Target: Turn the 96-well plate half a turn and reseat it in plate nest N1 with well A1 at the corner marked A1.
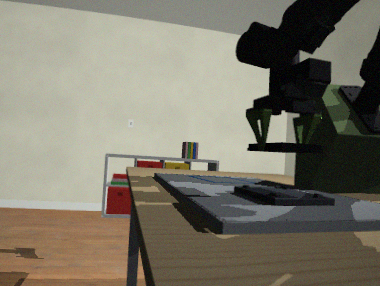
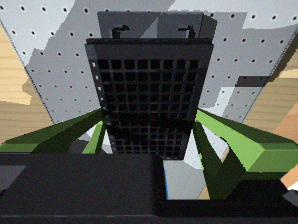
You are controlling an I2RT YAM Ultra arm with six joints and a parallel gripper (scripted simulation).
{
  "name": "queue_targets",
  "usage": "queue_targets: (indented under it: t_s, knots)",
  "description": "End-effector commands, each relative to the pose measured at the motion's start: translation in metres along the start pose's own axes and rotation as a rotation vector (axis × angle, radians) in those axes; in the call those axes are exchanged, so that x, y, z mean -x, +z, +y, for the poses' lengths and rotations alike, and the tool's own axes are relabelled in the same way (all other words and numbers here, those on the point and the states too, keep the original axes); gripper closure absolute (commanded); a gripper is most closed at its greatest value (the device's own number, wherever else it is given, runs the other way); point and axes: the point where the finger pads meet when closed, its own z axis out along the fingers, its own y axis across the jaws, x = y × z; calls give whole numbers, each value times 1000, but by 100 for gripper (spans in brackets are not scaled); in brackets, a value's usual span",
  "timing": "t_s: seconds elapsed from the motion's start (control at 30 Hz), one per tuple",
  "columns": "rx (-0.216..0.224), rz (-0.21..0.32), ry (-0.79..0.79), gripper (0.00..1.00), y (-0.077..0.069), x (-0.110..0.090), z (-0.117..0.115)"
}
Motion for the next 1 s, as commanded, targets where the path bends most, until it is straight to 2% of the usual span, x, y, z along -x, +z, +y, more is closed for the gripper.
queue_targets:
  t_s: [0.0, 0.87, 0.97]
  knots:
    - [-22, 0, 5, 100, -7, -3, -6]
    - [-22, 0, 5, 100, -7, -3, -6]
    - [-22, 0, 5, 100, -2, -3, -6]
